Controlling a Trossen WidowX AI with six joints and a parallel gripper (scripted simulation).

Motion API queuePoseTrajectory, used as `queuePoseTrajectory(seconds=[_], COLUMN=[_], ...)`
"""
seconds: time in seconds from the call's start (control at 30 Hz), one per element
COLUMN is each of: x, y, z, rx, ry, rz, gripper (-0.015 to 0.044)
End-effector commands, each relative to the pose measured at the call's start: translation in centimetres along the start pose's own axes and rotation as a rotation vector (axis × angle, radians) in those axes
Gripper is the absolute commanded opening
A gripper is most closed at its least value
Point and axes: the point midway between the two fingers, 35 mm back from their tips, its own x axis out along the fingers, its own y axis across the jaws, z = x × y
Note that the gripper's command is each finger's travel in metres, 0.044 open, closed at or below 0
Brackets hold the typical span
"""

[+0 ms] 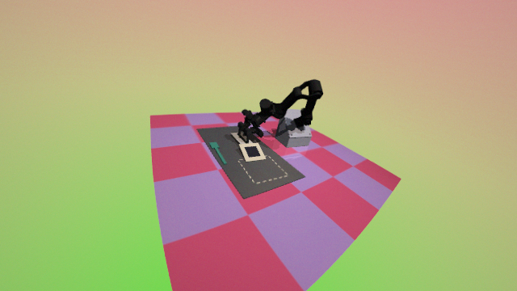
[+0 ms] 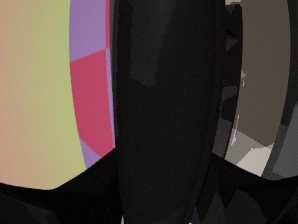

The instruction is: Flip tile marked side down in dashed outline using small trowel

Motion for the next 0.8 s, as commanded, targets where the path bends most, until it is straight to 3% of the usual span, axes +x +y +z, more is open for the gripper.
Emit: queuePoseTrajectory(seconds=[0.0, 0.77], x=[-0.7, -2.5], y=[1.2, 3.3], z=[-0.4, -3.6], rx=[-0.004, -0.004], ry=[0.002, 0.002], rz=[0.019, 0.019], gripper=[0.0, 0.0])
